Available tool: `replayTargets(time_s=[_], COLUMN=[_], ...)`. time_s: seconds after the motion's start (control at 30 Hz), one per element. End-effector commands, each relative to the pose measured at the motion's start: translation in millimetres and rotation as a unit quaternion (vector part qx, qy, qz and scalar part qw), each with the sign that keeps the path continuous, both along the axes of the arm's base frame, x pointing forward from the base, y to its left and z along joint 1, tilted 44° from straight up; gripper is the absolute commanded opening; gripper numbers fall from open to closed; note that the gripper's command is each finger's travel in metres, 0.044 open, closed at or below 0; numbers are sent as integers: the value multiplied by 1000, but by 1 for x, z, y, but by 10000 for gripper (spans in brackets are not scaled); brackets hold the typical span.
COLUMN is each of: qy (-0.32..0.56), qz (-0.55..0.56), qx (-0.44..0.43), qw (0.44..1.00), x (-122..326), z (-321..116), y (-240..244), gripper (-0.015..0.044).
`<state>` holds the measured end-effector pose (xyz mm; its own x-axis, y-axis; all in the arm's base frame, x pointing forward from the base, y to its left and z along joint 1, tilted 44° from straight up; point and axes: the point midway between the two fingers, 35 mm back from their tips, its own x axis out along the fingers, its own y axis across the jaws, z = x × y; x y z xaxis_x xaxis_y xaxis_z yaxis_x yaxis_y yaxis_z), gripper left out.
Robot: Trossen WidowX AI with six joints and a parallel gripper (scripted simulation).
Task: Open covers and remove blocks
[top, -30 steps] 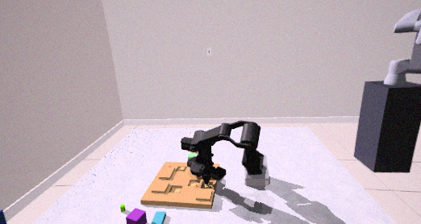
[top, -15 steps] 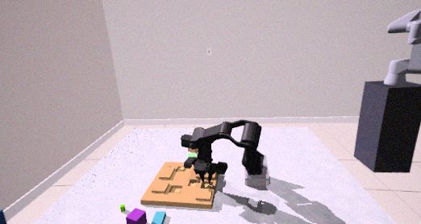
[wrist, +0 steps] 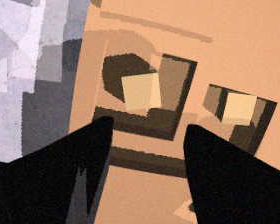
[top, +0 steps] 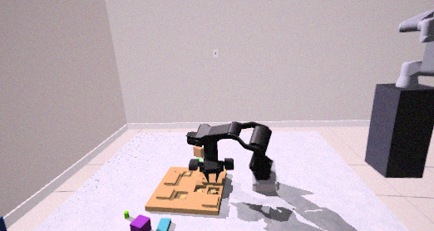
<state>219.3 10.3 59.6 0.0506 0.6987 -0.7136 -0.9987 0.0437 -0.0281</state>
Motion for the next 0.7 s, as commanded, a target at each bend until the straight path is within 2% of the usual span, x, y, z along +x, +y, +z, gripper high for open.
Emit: replayTargets(time_s=[0.0,0.17,0.67], qy=[-35,-69,-70], qz=[39,74,75], qx=[-5,-7,-8], qw=[999,995,995], x=[-1,-3,-2], z=[7,14,2], y=[-6,-12,-1], gripper=[144,144,144])
